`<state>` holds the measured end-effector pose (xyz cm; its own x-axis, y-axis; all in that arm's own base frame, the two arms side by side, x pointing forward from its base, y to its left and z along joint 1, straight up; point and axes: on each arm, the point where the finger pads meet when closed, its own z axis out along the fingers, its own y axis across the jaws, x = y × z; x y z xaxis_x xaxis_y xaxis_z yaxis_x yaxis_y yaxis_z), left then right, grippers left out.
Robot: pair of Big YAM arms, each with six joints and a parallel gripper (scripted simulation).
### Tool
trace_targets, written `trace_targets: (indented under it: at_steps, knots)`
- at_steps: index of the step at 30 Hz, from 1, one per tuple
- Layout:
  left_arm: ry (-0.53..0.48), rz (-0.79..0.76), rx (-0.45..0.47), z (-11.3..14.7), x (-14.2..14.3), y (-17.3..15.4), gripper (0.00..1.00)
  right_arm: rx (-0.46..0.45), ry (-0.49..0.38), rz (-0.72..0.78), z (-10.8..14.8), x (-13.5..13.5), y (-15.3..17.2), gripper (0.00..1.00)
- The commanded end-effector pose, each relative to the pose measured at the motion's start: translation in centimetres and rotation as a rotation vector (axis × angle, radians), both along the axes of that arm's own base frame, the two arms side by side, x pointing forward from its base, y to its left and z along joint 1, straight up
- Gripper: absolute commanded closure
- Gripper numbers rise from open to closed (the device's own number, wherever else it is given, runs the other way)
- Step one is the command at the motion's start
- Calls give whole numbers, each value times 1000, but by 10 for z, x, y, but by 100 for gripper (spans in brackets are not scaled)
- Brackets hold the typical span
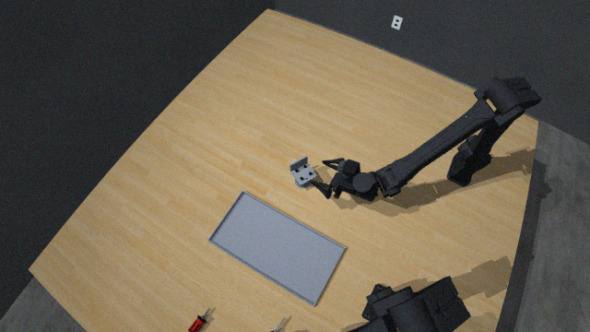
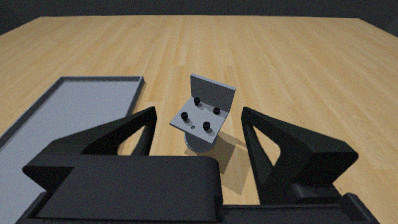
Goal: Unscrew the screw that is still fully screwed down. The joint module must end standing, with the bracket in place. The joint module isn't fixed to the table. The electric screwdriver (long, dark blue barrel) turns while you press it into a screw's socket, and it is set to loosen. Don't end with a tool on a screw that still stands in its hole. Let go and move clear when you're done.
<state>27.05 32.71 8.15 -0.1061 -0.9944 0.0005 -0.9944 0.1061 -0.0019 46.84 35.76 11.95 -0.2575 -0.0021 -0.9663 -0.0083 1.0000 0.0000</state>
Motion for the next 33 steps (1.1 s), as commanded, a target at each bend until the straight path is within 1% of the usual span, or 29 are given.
trace_targets:
  at_steps: [1, 11, 17, 28, 33]
  knots:
    - [-20, 16, 27, 11, 7, 10, 35, 9, -3, -14, -9, 5, -7, 14]
    - [-20, 16, 27, 11, 7, 10, 35, 9, -2, -14, -34, 4, -8, 14]
    - [-20, 16, 27, 11, 7, 10, 35, 8, -2, -14, -37, 4, -8, 14]
    - [-20, 16, 27, 11, 7, 10, 35, 8, -2, -14, -65, 4, -8, 14]
    - [-20, 16, 27, 11, 7, 10, 35, 4, 1, -14, -66, 4, -9, 14]
